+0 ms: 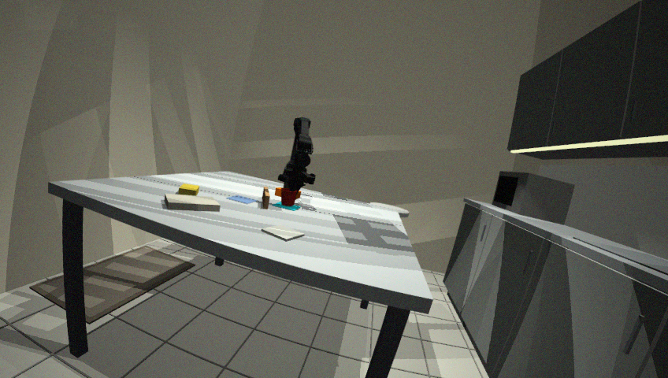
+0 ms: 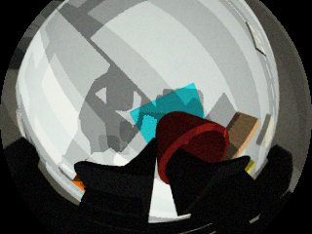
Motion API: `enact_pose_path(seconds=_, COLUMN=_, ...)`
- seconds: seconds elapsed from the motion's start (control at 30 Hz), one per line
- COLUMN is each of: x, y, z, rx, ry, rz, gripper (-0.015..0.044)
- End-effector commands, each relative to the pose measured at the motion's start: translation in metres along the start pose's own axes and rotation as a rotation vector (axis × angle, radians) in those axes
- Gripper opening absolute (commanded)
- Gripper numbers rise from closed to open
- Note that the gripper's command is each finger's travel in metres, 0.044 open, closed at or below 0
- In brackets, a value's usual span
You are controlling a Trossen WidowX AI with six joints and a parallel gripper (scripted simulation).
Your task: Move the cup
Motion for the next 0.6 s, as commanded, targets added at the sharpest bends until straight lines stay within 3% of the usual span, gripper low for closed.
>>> enact_pose_path(seconds=0.0, x=-0.0001, y=0.0005, z=0.0001, rx=-0.001, ry=0.0, rz=0.0, gripper=0.0)
enact_pose_path(seconds=0.27, x=-0.0001, y=0.0005, z=0.0001, rx=-0.001, ry=0.0, rz=0.0, gripper=0.0)
enact_pose_path(seconds=0.43, x=-0.0001, y=0.0005, z=0.0001, rx=-0.001, ry=0.0, rz=0.0, gripper=0.0128)
enact_pose_path(seconds=0.57, x=-0.0001, y=0.0005, z=0.0001, rx=-0.001, ry=0.0, rz=0.0, gripper=0.0128)
Point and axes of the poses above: the point midway between the two fingers, 35 mm back from their tips, its own y axis back along the fingers, its own x axis across the jaws, z = x × y, the point moved 3 cm from there along y, back along the fingers, and after that the axes turned 2 degrees about -y, right-handed, at the moved point
